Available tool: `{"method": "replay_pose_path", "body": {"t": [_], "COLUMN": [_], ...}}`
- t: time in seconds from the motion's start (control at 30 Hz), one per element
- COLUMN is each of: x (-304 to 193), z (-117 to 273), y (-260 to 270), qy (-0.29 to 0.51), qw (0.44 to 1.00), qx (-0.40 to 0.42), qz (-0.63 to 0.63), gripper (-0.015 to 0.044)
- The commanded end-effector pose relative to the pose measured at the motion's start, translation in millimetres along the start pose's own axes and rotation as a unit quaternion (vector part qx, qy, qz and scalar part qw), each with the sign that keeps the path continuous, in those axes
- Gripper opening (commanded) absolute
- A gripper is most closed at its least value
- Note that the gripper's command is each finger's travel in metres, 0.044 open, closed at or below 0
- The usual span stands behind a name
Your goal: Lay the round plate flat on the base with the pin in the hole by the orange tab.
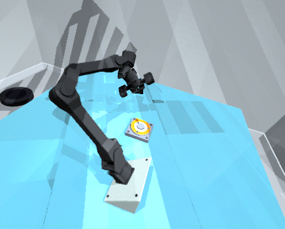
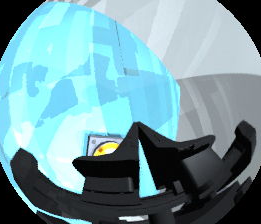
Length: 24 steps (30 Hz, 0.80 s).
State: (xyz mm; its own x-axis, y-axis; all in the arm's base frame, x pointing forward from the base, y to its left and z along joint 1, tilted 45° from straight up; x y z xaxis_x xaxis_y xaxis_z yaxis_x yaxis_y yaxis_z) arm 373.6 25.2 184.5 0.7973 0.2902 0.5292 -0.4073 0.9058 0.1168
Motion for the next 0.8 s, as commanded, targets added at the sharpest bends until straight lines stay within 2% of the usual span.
{"method": "replay_pose_path", "body": {"t": [0.0, 0.13, 0.5, 0.77], "x": [-40, -71, -74, -82], "z": [-28, -39, -45, -69], "y": [1, 6, 1, 20], "qy": [0.115, 0.204, 0.215, 0.215], "qw": [0.982, 0.924, 0.912, 0.912], "qx": [0.127, 0.252, 0.271, 0.271], "qz": [-0.085, -0.2, -0.221, -0.221], "gripper": [0.0, 0.0, 0.0, 0.0]}}
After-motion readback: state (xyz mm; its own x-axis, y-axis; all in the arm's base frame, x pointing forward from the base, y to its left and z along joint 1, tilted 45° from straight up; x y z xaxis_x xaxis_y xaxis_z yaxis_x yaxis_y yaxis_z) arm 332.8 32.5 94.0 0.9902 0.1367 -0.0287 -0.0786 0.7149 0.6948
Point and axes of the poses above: the point midway between the two fingers, 35 mm back from their tips, its own z axis back along the fingers, its own y axis across the jaws, x = y × z, the point moved 3 cm from there along z, back along the fingers, and after that the axes turned 4 degrees about -z, right-handed, at the moved point
